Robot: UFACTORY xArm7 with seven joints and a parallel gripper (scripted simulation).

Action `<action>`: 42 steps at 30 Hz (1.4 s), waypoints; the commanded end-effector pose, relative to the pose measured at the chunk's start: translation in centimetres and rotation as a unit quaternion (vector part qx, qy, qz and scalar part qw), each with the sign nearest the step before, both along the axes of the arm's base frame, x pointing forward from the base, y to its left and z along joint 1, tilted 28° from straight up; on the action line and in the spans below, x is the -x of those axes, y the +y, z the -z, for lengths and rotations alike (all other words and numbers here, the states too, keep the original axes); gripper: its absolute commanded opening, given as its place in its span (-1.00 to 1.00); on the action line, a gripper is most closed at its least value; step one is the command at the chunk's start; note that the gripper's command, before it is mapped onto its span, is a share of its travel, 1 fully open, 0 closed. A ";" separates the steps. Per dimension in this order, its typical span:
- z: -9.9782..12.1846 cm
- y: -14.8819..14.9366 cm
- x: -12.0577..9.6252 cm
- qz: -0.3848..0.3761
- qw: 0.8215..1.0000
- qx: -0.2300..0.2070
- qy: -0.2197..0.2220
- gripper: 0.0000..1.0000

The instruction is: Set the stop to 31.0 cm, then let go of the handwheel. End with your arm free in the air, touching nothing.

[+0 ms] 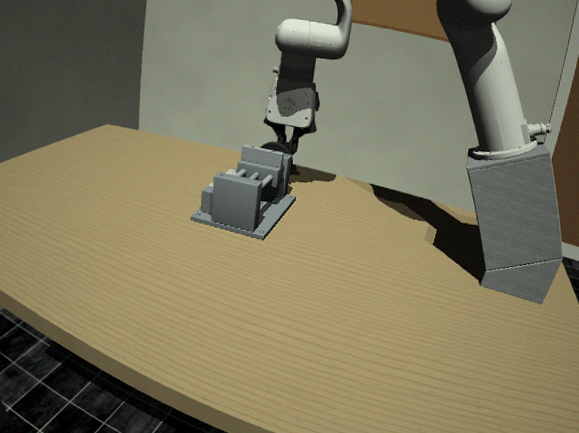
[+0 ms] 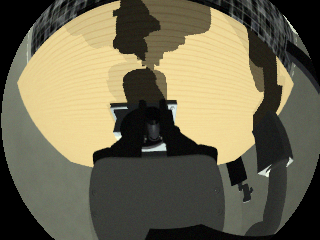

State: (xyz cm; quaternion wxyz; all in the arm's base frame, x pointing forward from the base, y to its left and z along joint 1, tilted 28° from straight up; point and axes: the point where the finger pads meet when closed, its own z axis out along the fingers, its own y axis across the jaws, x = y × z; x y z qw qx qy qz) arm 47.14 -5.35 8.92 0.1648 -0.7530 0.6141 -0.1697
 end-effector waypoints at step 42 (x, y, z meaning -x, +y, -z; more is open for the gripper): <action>0.2 -0.1 0.1 0.001 1.000 0.000 -0.001 -0.88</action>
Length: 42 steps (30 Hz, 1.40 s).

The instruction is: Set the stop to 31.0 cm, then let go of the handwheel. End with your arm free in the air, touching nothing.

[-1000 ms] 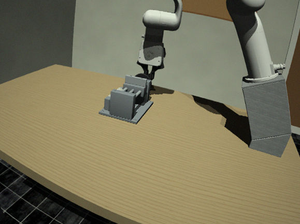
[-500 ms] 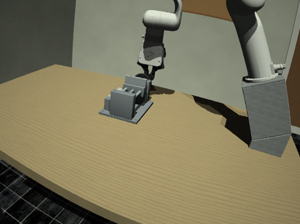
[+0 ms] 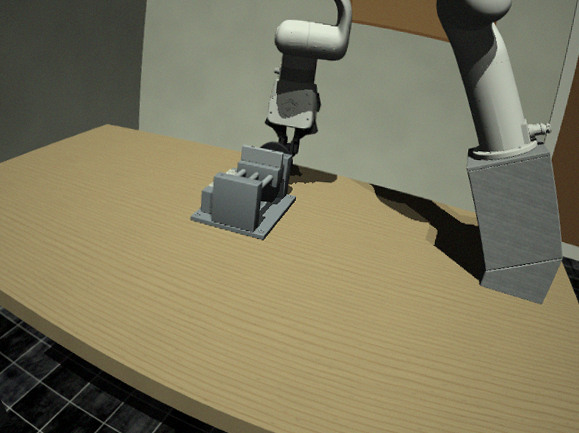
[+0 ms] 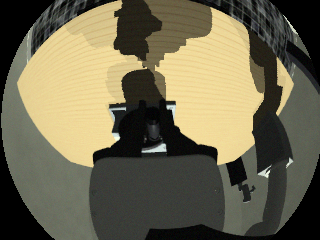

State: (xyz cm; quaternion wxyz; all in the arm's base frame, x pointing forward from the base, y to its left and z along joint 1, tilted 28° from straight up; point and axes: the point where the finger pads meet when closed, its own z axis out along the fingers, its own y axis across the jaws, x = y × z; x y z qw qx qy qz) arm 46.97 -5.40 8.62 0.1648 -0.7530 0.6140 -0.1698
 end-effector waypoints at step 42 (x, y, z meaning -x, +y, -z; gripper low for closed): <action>1.5 -0.2 0.2 0.001 1.000 0.000 -0.002 -0.88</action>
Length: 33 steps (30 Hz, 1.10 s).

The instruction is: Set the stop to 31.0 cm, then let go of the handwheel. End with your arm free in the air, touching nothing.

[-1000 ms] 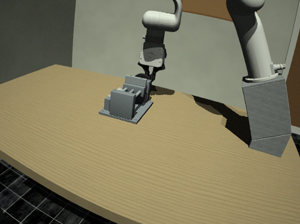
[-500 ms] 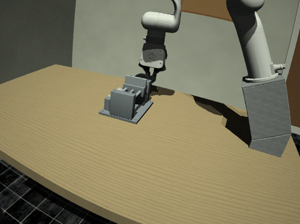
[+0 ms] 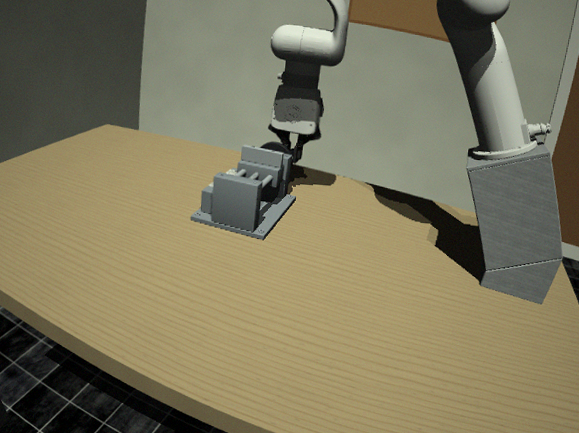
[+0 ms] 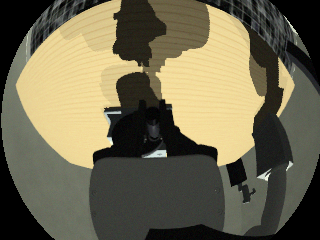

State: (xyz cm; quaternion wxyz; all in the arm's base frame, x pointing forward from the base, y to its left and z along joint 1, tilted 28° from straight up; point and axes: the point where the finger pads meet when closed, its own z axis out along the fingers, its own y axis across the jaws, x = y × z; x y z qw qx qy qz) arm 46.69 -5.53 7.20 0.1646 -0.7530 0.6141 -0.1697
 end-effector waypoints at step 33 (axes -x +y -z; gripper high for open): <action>1.9 0.0 -1.0 0.001 1.000 0.000 -0.002 -0.88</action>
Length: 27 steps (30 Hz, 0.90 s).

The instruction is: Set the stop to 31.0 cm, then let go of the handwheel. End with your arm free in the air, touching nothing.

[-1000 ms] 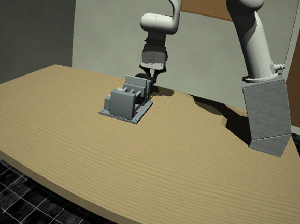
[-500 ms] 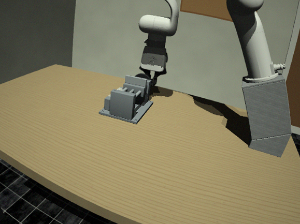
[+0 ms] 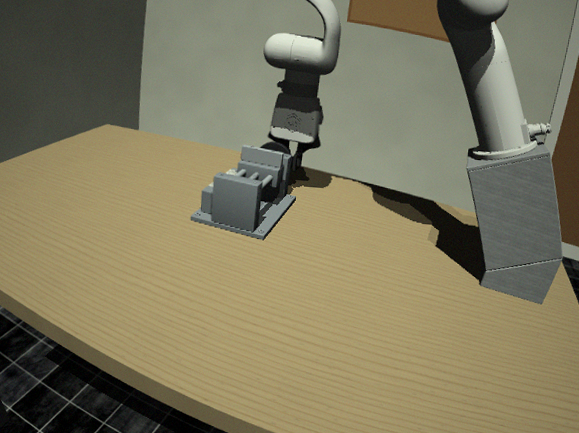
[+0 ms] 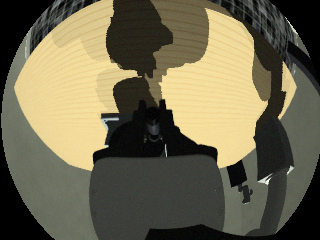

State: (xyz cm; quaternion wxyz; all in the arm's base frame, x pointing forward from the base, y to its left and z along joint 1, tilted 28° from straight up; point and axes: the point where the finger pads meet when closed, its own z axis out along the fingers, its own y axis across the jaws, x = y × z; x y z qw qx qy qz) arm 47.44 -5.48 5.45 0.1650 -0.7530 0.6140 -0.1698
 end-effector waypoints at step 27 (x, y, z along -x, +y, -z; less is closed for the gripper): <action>0.6 0.5 -3.2 0.001 1.000 0.000 -0.001 -0.88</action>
